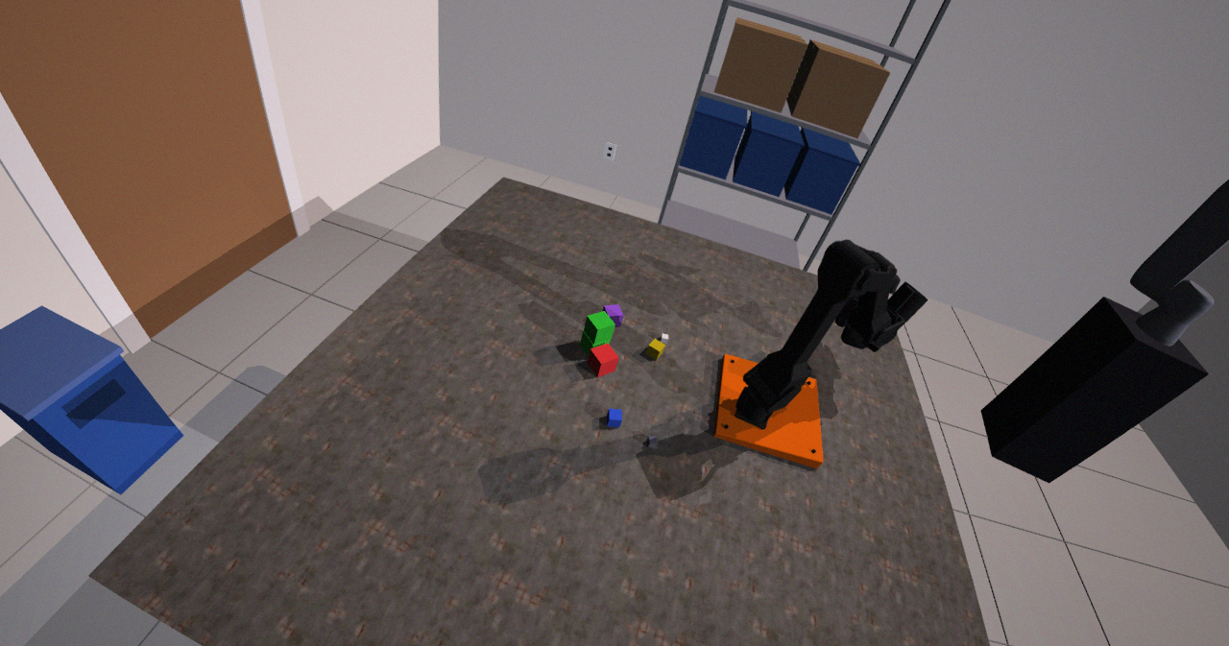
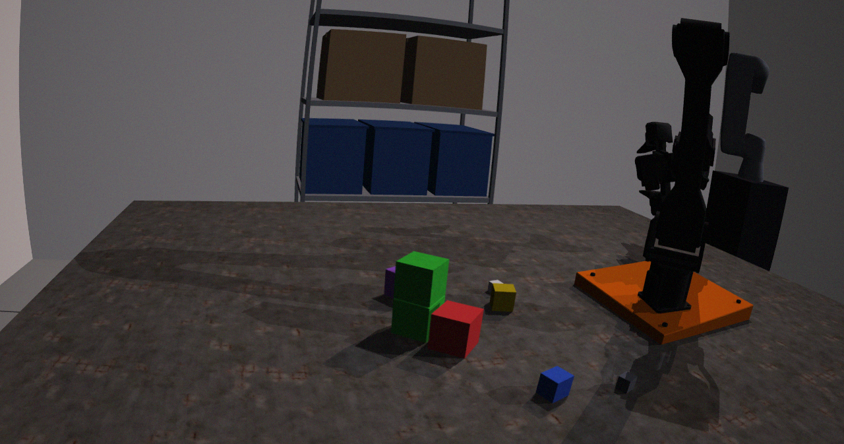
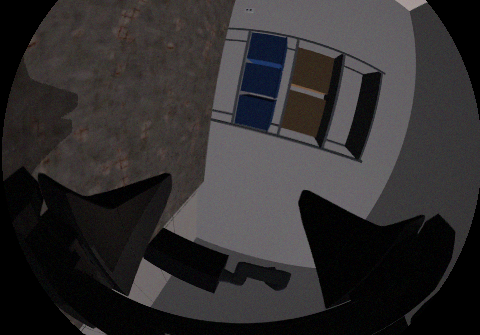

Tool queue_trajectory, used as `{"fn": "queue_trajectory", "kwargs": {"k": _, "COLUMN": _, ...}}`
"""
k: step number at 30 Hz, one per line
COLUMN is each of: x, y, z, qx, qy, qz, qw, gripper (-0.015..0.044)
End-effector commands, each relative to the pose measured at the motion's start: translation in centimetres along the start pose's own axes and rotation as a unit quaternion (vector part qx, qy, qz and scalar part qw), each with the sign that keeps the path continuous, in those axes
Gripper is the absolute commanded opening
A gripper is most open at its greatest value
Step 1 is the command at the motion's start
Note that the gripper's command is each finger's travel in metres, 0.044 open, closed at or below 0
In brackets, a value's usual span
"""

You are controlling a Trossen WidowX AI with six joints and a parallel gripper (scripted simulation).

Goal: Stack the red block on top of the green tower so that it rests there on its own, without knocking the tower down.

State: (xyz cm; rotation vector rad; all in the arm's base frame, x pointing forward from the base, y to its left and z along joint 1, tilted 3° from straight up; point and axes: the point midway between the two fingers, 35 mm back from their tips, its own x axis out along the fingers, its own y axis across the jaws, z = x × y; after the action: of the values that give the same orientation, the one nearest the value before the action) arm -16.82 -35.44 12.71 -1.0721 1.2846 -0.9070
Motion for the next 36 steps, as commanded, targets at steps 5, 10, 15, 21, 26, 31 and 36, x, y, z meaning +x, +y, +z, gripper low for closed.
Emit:
{"fn": "queue_trajectory", "kwargs": {"k": 5, "x": 0.9, "y": -0.5, "z": 1.5, "qx": 0.018, "qy": -0.017, "qz": 0.002, "qw": 1.0, "gripper": 0.044}}
{"fn": "queue_trajectory", "kwargs": {"k": 10, "x": 2.2, "y": -0.9, "z": 3.7, "qx": 0.056, "qy": -0.044, "qz": 0.017, "qw": 0.997, "gripper": 0.044}}
{"fn": "queue_trajectory", "kwargs": {"k": 15, "x": 4.3, "y": -1.4, "z": 7.5, "qx": 0.117, "qy": -0.086, "qz": 0.05, "qw": 0.988, "gripper": 0.044}}
{"fn": "queue_trajectory", "kwargs": {"k": 21, "x": 6.1, "y": -1.7, "z": 12.6, "qx": 0.184, "qy": -0.129, "qz": 0.1, "qw": 0.969, "gripper": 0.044}}
{"fn": "queue_trajectory", "kwargs": {"k": 26, "x": 6.9, "y": -1.9, "z": 17.1, "qx": 0.229, "qy": -0.159, "qz": 0.147, "qw": 0.949, "gripper": 0.044}}
{"fn": "queue_trajectory", "kwargs": {"k": 31, "x": 7.1, "y": -1.9, "z": 21.7, "qx": 0.269, "qy": -0.182, "qz": 0.198, "qw": 0.925, "gripper": 0.044}}
{"fn": "queue_trajectory", "kwargs": {"k": 36, "x": 6.7, "y": -1.9, "z": 26.3, "qx": 0.301, "qy": -0.197, "qz": 0.252, "qw": 0.898, "gripper": 0.044}}
